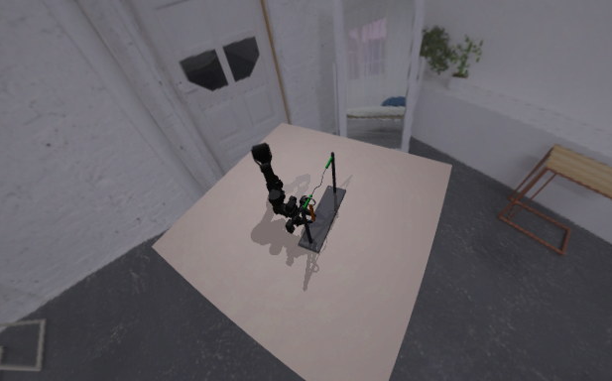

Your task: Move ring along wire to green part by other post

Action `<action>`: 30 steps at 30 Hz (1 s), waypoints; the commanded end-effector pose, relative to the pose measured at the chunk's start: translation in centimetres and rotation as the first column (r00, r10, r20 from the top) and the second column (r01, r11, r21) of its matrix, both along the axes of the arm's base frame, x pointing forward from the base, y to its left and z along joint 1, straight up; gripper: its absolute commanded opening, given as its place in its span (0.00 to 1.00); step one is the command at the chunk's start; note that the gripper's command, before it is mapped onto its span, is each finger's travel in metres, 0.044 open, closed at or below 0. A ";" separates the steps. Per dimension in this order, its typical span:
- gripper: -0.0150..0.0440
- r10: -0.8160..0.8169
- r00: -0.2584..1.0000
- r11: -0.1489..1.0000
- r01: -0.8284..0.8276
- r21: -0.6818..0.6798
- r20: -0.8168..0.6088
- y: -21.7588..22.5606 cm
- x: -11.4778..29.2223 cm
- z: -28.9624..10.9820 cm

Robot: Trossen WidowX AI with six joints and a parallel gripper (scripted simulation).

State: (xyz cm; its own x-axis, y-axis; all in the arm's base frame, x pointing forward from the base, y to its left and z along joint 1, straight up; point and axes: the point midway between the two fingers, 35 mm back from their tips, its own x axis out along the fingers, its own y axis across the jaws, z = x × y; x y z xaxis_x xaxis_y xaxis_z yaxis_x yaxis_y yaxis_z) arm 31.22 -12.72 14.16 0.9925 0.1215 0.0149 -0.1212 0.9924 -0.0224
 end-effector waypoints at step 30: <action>0.53 0.000 1.000 1.000 0.000 0.010 -0.003 0.7 2.9 -0.1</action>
State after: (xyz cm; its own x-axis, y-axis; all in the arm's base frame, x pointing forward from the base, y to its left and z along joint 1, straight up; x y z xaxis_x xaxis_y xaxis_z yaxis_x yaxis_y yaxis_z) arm 34.08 -11.97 14.12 0.9921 0.1245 0.0162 -0.1241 0.9921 -0.0204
